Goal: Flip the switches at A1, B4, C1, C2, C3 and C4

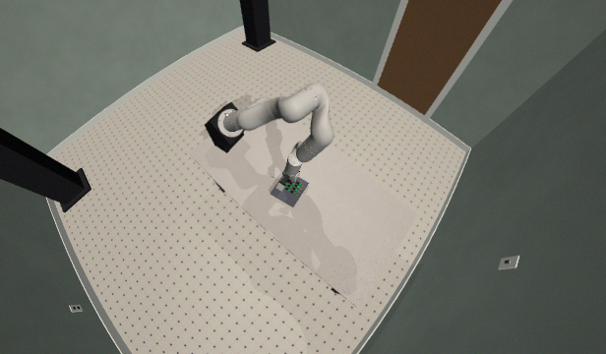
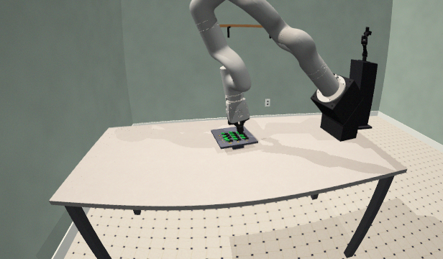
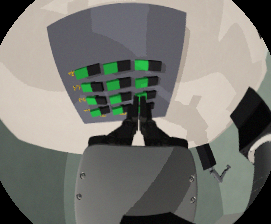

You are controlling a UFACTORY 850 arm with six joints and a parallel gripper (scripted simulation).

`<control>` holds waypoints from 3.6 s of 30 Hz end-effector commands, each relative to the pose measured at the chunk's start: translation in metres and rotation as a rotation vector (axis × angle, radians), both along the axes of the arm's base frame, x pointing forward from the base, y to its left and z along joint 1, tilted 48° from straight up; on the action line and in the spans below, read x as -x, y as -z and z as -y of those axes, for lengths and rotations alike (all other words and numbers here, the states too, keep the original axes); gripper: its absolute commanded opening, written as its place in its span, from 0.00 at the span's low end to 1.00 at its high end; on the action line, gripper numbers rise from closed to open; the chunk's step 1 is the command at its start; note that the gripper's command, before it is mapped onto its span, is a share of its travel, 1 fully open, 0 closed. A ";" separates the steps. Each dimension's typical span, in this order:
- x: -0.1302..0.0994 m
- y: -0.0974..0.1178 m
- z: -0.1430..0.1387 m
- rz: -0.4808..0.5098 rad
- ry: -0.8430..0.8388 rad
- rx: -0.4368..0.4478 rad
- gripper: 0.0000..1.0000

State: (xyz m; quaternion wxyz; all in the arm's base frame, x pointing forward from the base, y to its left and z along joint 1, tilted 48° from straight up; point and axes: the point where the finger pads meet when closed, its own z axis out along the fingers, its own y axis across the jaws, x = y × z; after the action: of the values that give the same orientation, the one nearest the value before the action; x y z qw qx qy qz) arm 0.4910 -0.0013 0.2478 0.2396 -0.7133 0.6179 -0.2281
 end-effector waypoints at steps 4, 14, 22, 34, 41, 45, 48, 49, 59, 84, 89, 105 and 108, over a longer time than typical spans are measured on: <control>-0.006 0.007 -0.001 0.002 0.001 0.002 0.00; -0.007 0.008 -0.001 0.002 0.001 0.002 0.00; -0.009 0.011 -0.001 0.002 0.001 0.002 0.00; -0.010 0.012 -0.001 0.002 0.001 0.002 0.00; -0.010 0.012 -0.001 0.002 0.001 0.002 0.00; -0.010 0.011 -0.001 0.002 0.001 0.002 0.00; -0.007 0.008 -0.001 0.002 0.001 0.002 0.00; -0.005 0.006 -0.001 0.002 0.001 0.002 0.00; 0.007 -0.009 0.001 0.002 0.001 0.002 0.00; 0.005 -0.010 0.025 0.002 0.002 0.003 0.00; 0.005 -0.010 0.025 0.002 0.001 0.002 0.00; 0.005 -0.011 0.026 0.002 0.001 0.002 0.00; 0.005 -0.011 0.026 0.002 0.001 0.002 0.00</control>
State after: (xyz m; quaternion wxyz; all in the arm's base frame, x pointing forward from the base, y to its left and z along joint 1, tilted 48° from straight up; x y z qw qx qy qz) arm 0.4860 -0.0273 0.2585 0.2392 -0.7130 0.6180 -0.2291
